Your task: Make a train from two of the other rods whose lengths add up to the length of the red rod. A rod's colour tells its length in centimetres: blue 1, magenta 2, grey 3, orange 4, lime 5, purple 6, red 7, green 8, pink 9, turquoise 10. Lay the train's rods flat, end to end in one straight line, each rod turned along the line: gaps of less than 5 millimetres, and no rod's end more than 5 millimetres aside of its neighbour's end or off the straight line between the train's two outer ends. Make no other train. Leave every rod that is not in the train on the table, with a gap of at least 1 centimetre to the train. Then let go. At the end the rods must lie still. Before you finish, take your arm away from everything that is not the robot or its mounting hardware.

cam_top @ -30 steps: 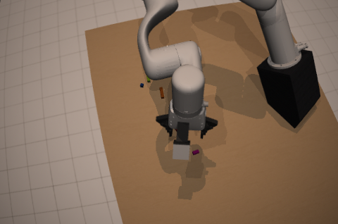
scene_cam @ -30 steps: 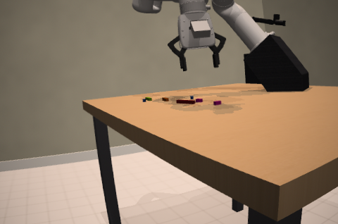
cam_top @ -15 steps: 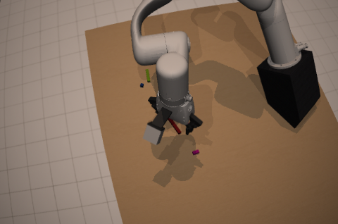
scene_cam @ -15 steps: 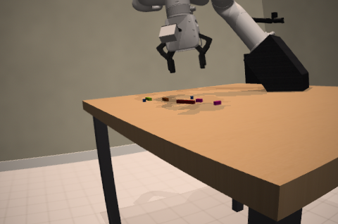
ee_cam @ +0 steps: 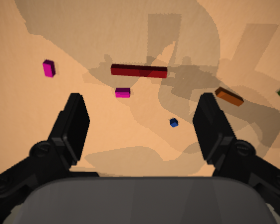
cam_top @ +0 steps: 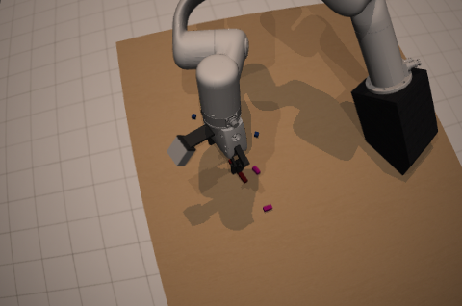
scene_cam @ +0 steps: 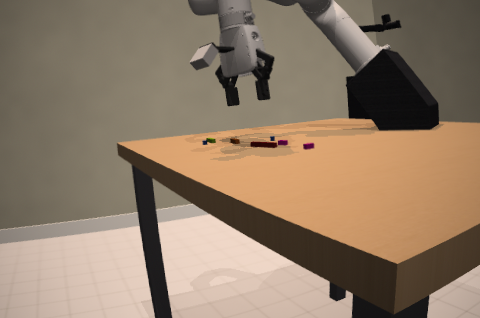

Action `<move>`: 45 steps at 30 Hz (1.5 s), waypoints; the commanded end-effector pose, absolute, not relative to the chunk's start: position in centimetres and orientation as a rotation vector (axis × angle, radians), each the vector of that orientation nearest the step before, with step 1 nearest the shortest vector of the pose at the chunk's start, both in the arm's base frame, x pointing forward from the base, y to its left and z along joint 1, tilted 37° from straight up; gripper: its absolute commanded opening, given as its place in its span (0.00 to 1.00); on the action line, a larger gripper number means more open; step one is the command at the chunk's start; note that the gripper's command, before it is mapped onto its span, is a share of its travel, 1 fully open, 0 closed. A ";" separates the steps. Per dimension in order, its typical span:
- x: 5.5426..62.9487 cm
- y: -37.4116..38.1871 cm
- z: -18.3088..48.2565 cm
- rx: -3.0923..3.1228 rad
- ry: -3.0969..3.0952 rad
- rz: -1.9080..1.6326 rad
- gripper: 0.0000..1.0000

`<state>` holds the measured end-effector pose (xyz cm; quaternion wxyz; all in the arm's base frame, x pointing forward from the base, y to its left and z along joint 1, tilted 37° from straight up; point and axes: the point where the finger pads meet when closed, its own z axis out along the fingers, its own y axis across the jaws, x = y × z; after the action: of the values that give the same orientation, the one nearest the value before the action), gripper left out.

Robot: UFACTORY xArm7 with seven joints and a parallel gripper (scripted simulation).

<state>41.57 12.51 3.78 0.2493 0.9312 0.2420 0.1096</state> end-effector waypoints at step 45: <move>45.1 -0.3 11.5 2.494 -1.268 0.808 1.00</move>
<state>45.03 0.82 10.78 0.1358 0.8786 -0.3769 0.2599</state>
